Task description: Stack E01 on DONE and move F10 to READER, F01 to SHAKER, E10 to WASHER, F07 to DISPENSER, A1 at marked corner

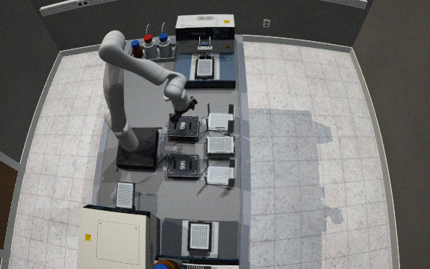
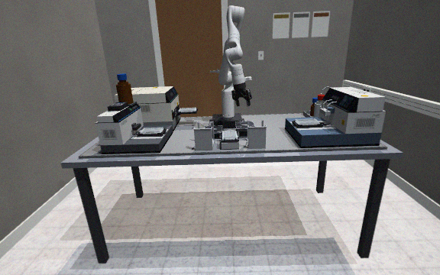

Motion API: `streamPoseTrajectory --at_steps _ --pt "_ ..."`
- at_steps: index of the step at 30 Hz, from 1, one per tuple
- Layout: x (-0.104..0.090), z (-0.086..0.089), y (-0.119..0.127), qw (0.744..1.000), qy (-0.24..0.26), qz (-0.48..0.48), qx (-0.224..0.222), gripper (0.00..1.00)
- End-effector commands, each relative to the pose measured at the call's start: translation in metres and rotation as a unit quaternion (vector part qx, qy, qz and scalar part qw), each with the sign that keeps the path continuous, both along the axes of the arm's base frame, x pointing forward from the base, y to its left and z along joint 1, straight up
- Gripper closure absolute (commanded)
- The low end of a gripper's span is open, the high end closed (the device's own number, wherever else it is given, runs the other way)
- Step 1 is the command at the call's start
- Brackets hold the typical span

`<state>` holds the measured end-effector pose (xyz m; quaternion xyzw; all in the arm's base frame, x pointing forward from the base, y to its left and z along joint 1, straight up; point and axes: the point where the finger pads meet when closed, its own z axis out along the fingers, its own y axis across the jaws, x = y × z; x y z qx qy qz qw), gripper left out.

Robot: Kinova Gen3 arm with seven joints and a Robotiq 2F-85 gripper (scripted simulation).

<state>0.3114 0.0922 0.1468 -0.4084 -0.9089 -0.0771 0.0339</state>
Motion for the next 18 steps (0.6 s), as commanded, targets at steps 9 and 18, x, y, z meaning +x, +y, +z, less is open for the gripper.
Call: streamPoseTrajectory --at_steps 9,18 --pt "-0.002 0.008 -0.022 0.999 -0.004 0.049 -0.019 0.0" --pt "-0.004 0.011 -0.037 0.996 -0.006 0.081 -0.032 0.0"
